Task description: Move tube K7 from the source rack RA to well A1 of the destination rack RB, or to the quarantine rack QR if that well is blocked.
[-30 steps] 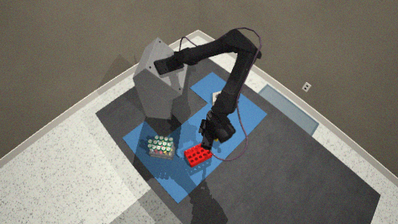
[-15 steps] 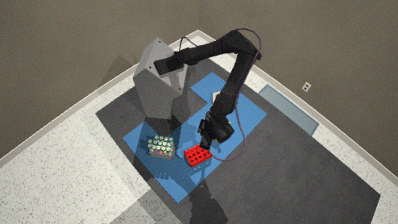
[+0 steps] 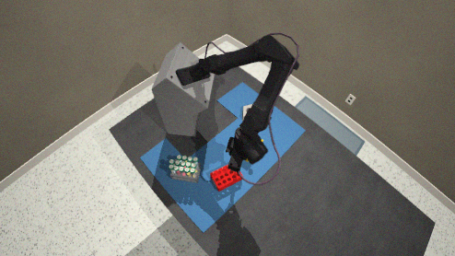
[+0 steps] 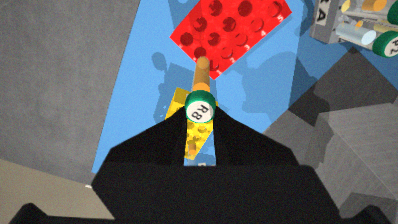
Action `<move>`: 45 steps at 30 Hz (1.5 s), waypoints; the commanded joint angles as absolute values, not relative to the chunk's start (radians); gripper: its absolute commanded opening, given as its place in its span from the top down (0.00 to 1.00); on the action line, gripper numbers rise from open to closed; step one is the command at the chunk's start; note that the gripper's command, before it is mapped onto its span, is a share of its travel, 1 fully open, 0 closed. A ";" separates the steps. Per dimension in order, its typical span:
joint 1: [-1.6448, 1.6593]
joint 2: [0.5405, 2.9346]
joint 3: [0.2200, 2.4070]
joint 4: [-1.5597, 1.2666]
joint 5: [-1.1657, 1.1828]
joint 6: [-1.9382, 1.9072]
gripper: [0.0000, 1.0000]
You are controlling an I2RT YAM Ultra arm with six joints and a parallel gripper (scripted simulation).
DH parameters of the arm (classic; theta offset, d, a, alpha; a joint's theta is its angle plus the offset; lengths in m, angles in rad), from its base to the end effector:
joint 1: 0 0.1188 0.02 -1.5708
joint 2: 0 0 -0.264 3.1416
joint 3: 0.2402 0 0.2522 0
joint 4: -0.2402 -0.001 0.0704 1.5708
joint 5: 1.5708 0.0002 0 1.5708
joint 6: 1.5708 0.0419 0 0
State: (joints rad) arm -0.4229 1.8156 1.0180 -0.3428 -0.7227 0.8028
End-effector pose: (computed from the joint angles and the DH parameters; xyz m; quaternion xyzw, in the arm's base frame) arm 0.3221 -0.1135 0.1489 0.4639 0.7910 0.3769 0.1309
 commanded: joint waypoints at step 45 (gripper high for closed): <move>-0.405 1.843 1.015 -0.267 -0.697 0.847 1.00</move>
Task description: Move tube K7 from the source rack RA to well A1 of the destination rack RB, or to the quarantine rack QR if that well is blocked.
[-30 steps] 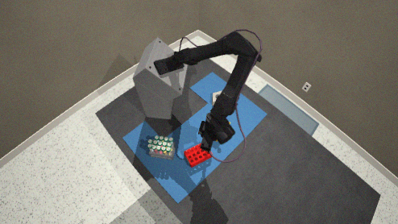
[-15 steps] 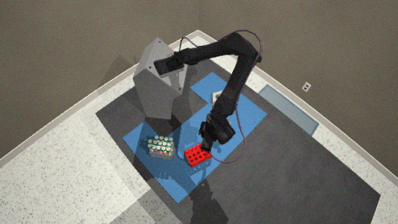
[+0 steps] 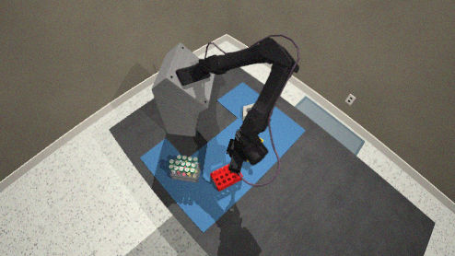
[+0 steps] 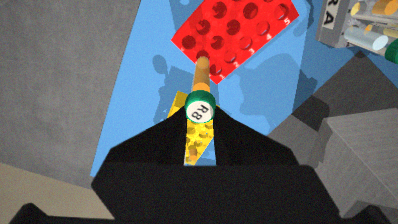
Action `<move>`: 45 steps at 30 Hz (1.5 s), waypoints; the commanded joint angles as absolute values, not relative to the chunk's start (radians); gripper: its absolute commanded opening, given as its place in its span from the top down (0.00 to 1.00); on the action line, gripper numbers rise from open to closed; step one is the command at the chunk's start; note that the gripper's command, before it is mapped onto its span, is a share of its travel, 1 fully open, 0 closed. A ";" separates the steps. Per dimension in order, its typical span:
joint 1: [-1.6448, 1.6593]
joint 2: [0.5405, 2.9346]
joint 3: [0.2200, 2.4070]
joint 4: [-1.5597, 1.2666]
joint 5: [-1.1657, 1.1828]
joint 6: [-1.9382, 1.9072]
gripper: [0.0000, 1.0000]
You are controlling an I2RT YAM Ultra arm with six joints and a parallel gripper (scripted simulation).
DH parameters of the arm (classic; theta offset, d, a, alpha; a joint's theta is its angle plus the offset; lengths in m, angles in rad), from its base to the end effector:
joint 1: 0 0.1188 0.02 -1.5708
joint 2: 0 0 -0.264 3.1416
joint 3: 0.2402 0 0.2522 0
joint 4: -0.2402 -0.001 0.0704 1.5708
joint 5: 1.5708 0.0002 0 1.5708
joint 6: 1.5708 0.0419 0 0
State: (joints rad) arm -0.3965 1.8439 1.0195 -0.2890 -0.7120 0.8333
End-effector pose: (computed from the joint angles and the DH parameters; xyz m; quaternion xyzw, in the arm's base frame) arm 0.3306 -0.1076 0.1422 0.4621 0.7913 0.3774 0.1339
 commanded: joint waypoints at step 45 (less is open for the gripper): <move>-0.379 1.898 1.012 -0.183 -0.683 0.882 1.00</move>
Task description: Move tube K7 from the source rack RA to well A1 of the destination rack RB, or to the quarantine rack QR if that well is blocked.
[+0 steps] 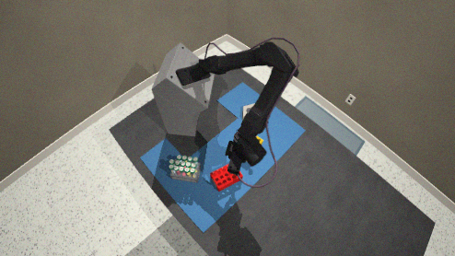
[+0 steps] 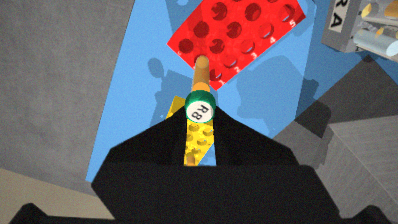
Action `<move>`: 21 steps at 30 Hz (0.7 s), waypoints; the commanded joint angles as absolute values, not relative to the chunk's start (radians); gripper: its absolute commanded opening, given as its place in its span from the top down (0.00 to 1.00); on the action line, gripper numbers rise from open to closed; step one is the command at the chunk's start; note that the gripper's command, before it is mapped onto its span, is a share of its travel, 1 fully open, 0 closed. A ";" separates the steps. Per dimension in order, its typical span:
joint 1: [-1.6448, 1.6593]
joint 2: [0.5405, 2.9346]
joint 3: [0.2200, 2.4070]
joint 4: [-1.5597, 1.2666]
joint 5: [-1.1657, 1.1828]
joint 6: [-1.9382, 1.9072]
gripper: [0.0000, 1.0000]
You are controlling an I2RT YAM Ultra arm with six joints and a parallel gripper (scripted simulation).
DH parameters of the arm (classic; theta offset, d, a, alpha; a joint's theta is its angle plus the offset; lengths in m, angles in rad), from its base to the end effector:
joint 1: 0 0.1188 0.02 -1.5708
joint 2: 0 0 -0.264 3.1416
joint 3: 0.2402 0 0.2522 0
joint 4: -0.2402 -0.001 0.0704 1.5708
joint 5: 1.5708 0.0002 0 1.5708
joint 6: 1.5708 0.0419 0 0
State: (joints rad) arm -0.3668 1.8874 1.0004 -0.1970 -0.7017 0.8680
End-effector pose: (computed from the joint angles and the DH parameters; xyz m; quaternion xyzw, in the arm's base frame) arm 0.3379 -0.0998 0.1271 0.4601 0.7911 0.3793 0.1365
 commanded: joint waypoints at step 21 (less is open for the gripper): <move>-0.358 1.926 1.004 -0.144 -0.675 0.901 1.00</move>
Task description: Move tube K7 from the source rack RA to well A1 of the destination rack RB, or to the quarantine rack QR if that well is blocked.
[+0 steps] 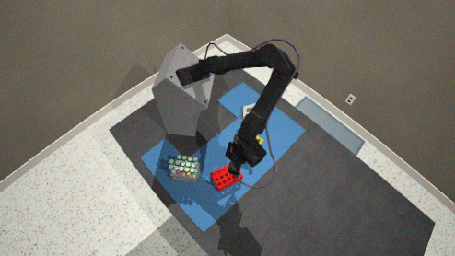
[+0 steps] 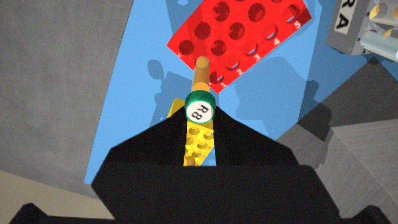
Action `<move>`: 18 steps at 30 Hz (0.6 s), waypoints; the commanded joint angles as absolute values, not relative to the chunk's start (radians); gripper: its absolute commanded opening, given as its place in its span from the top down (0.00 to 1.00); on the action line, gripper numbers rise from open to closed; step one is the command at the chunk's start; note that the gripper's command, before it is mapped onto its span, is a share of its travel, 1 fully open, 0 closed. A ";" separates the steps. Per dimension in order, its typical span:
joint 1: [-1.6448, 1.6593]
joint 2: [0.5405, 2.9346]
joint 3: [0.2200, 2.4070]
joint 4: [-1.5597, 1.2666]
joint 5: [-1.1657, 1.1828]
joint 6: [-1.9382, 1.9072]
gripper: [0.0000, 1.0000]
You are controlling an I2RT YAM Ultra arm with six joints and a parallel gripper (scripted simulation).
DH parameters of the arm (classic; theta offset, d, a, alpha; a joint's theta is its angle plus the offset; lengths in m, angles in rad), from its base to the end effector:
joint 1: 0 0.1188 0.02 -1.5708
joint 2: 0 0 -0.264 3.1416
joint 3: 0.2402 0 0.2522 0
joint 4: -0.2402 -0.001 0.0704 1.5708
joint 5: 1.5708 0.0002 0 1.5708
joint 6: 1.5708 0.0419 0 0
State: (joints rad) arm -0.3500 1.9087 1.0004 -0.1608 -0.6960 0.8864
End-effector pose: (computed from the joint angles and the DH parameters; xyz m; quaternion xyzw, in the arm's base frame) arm 0.3427 -0.0954 0.1216 0.4588 0.7912 0.3804 0.1375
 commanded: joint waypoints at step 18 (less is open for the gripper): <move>-0.348 1.948 1.012 -0.114 -0.669 0.916 1.00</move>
State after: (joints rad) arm -0.3370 1.9324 1.0004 -0.1257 -0.6910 0.9012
